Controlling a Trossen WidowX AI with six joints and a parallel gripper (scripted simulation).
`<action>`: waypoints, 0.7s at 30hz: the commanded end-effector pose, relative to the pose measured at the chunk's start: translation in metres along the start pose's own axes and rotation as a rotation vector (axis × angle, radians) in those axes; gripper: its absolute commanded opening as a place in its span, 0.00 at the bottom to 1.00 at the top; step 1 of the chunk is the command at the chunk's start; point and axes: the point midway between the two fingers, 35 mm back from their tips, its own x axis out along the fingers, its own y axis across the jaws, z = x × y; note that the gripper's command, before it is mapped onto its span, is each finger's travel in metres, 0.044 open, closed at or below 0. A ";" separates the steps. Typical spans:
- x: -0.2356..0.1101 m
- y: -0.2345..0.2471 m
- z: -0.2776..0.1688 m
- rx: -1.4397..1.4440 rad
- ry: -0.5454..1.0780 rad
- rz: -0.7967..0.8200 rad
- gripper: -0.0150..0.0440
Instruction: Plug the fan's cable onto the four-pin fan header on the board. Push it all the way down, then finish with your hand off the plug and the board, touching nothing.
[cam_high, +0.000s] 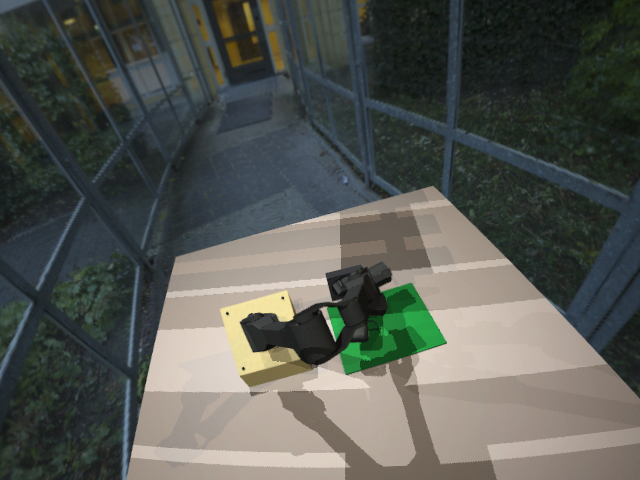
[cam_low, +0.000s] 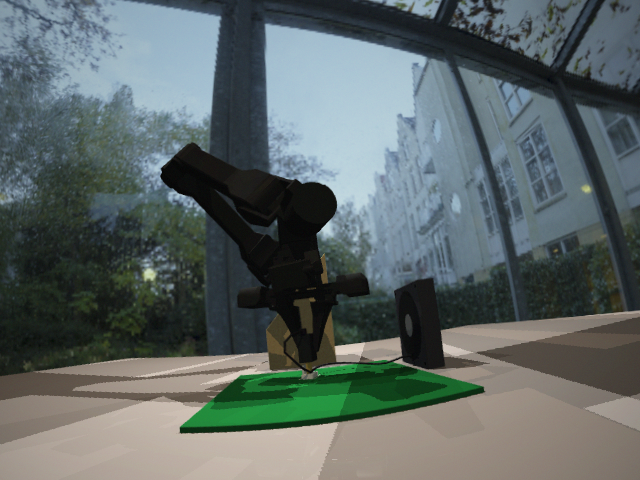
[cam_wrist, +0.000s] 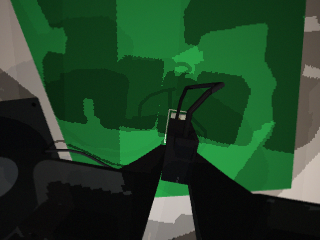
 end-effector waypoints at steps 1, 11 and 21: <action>0.002 -0.001 -0.002 -0.006 0.001 -0.005 0.25; 0.003 -0.001 -0.002 -0.006 0.001 -0.005 0.25; 0.006 -0.001 -0.001 -0.006 0.001 -0.005 0.25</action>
